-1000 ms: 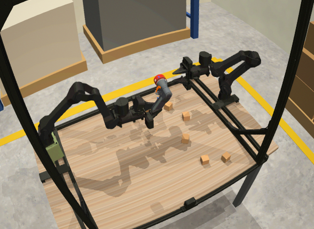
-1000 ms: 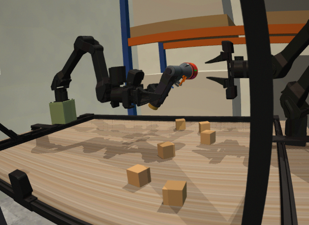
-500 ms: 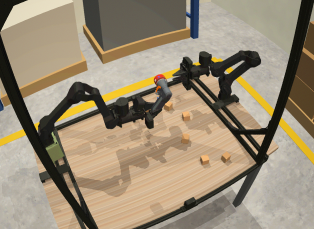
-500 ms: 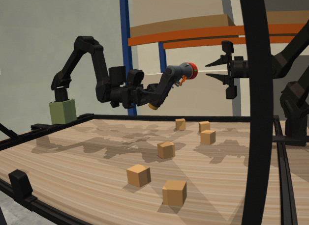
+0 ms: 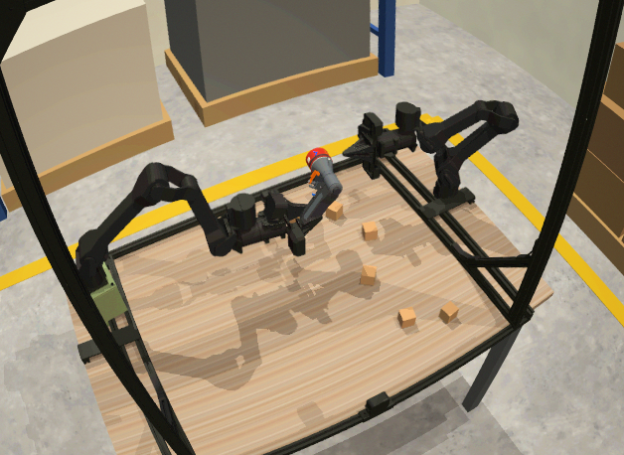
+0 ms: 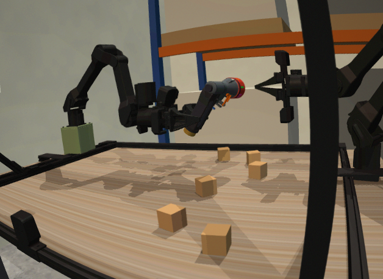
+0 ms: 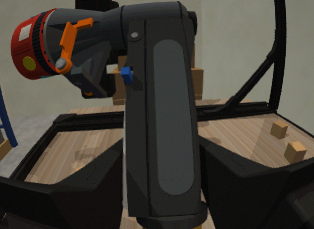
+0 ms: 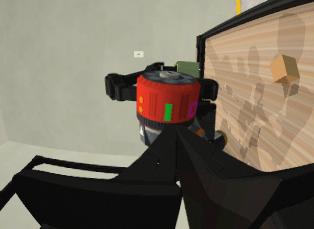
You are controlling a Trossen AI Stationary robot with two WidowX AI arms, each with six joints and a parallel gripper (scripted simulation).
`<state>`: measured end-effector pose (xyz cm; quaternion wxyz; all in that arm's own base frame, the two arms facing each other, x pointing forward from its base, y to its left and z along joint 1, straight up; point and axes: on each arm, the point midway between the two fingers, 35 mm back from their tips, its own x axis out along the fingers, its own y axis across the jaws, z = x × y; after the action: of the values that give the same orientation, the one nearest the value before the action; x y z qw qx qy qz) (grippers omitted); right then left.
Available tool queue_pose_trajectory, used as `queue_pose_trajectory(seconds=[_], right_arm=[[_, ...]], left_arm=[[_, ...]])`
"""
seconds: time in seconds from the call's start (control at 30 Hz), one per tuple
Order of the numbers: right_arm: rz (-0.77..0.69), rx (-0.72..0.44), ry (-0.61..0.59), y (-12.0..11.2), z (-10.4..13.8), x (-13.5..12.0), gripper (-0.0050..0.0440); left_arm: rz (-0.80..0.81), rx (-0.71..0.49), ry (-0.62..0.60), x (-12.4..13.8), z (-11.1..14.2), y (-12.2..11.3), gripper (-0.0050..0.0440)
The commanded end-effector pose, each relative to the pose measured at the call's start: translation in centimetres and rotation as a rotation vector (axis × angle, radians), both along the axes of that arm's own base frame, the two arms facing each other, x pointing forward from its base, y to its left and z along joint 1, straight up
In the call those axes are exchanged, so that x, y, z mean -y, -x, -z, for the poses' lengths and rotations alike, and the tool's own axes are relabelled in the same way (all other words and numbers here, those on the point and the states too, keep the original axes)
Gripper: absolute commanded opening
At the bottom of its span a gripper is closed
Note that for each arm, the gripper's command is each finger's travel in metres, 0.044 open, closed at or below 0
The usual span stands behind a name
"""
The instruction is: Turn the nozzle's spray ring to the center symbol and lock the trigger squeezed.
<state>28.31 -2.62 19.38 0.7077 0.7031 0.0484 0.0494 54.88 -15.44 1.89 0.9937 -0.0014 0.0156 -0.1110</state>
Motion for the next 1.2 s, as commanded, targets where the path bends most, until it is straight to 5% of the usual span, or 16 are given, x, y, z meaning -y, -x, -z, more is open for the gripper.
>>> queue_pose_trajectory(seconds=[0.0,0.1,0.57,0.63,1.1,1.17], right_arm=[[0.001,-0.001,0.0,0.0,0.03,0.02,0.0],[0.001,-0.001,0.0,0.0,0.03,0.02,0.0],[0.0,0.0,0.0,-0.12,0.01,-0.03,0.0336],[0.0,0.0,0.0,-0.12,0.01,-0.03,0.0336],[-0.004,-0.003,-0.001,0.01,0.01,-0.02,0.0],[-0.004,-0.003,-0.001,0.01,0.01,-0.02,0.0]], left_arm=[[-0.002,0.031,0.001,0.01,-1.11,-0.3,0.0],[-0.002,0.031,0.001,0.01,-1.11,-0.3,0.0],[-0.002,0.031,0.001,0.01,-1.11,-0.3,0.0],[-0.002,0.031,0.001,0.01,-1.11,-0.3,0.0],[-0.002,0.031,0.001,0.01,-1.11,-0.3,0.0],[-0.002,0.031,0.001,0.01,-1.11,-0.3,0.0]])
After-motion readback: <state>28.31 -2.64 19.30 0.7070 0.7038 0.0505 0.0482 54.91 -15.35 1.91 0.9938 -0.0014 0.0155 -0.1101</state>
